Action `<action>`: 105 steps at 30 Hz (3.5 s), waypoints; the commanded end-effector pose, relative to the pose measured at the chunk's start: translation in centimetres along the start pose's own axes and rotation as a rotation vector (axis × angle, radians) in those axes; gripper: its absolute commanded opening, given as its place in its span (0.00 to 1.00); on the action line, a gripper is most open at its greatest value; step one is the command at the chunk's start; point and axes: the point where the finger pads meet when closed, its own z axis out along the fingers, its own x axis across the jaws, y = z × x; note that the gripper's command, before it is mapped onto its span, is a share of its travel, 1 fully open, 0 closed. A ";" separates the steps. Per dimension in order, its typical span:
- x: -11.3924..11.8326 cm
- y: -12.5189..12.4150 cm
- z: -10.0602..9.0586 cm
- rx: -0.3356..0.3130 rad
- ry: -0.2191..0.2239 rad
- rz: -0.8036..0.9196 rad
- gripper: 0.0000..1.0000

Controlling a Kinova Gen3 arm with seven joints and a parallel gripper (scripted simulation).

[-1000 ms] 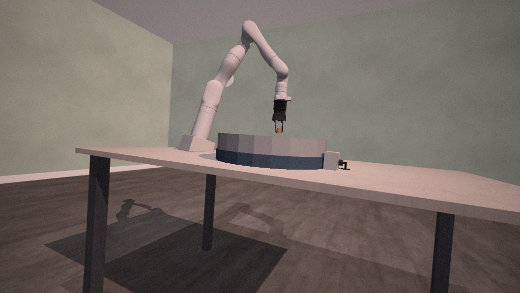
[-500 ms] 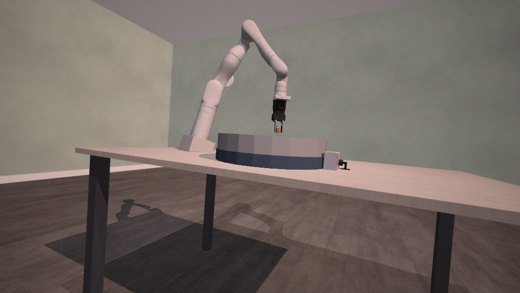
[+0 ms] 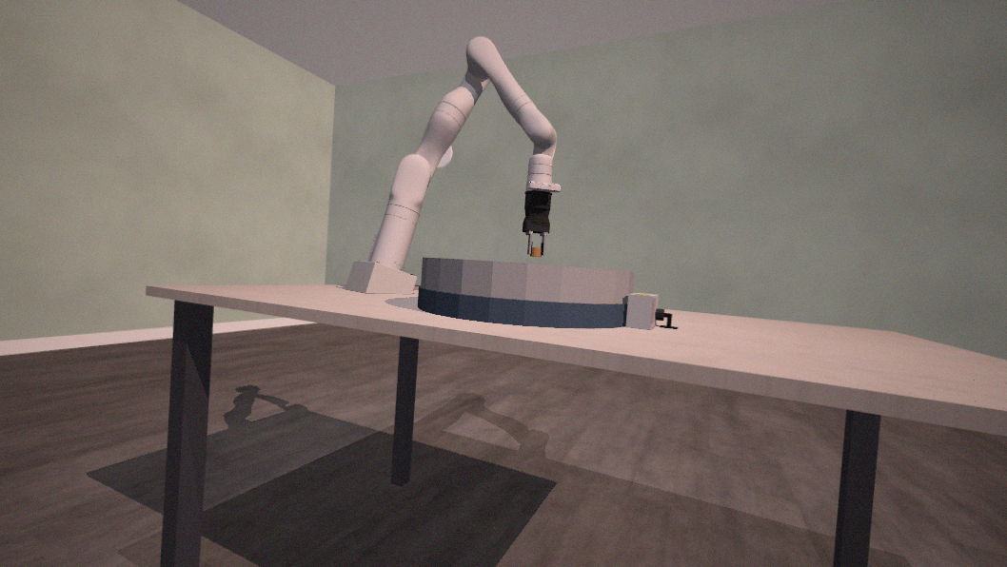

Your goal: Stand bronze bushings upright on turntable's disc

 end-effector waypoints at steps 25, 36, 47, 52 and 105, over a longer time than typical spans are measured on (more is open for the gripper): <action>5.1 -9.1 -0.1 0.002 -0.001 0.015 0.00; 7.1 -12.7 -0.1 0.002 -0.001 0.015 0.00; 9.1 -16.1 -0.1 0.002 -0.001 0.015 0.00; 10.2 -17.9 -0.1 0.002 -0.001 0.015 0.00; 13.8 -24.2 -0.1 0.002 -0.001 0.015 0.00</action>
